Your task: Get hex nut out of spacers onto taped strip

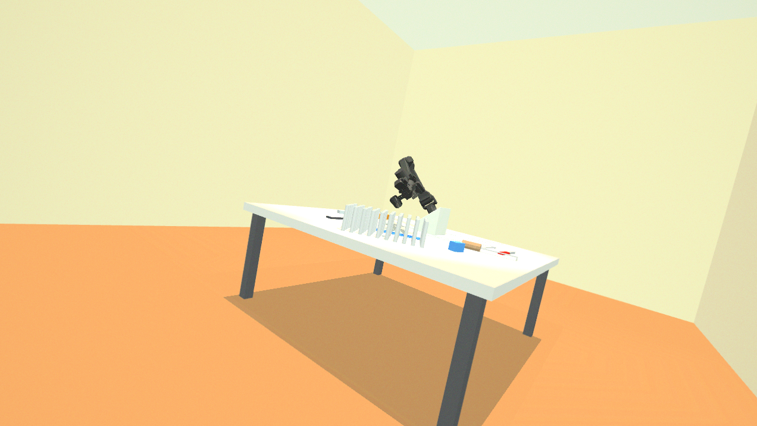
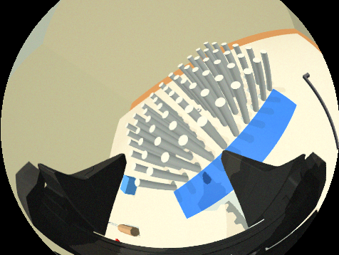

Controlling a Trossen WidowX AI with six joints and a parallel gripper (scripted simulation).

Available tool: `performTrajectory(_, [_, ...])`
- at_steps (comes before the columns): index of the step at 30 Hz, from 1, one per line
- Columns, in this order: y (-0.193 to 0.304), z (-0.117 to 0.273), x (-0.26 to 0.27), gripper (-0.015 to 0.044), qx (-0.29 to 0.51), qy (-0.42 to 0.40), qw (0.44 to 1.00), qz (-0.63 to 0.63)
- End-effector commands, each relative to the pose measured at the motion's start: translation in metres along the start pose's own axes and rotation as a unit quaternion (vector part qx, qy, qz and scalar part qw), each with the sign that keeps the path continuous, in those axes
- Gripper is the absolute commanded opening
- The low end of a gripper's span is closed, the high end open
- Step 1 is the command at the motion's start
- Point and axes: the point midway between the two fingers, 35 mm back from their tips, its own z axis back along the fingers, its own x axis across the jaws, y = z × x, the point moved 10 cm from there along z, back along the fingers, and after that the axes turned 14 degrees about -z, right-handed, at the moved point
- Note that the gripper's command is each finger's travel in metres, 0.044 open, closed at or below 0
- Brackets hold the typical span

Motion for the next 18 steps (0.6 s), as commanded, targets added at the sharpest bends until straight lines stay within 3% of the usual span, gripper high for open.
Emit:
performTrajectory(1, [0.024, -0.022, 0.039, 0.044, 0.092, -0.013, 0.991, -0.097])
performTrajectory(8, [0.071, -0.05, 0.104, 0.044, 0.226, 0.054, 0.927, -0.294])
performTrajectory(18, [0.142, -0.063, 0.166, 0.044, 0.291, 0.218, 0.807, -0.465])
